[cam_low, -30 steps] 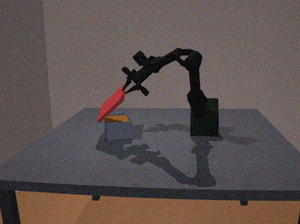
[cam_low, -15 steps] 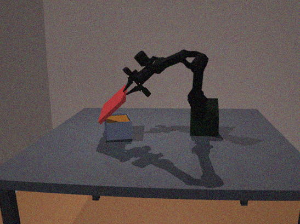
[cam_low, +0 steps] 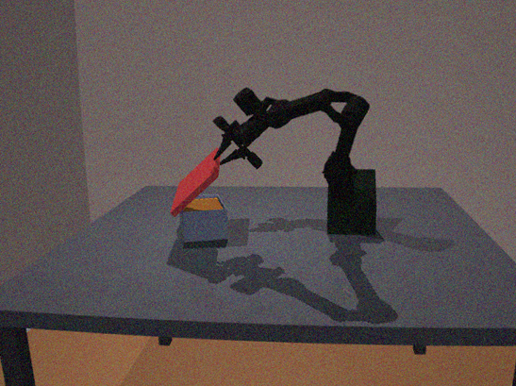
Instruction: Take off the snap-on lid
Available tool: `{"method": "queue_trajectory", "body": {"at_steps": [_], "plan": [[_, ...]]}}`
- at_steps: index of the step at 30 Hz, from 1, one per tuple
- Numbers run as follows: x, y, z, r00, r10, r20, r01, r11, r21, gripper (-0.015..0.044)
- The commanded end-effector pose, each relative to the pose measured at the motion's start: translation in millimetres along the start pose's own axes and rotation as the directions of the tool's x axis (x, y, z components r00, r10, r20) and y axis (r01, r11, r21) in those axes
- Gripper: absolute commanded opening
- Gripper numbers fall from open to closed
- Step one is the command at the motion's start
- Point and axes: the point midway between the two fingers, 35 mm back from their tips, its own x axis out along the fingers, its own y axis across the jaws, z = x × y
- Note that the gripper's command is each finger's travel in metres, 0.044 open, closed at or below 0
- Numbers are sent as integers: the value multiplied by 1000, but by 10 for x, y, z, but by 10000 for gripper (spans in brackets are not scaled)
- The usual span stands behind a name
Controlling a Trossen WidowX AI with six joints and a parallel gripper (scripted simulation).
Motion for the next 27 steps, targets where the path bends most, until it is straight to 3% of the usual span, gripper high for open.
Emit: {"method": "queue_trajectory", "body": {"at_steps": [1,27], "plan": [[-16,4,-73,1000,5,6,-5,1000,0,0],[-52,-28,-591,1000,5,6,-5,1000,2,0]]}}
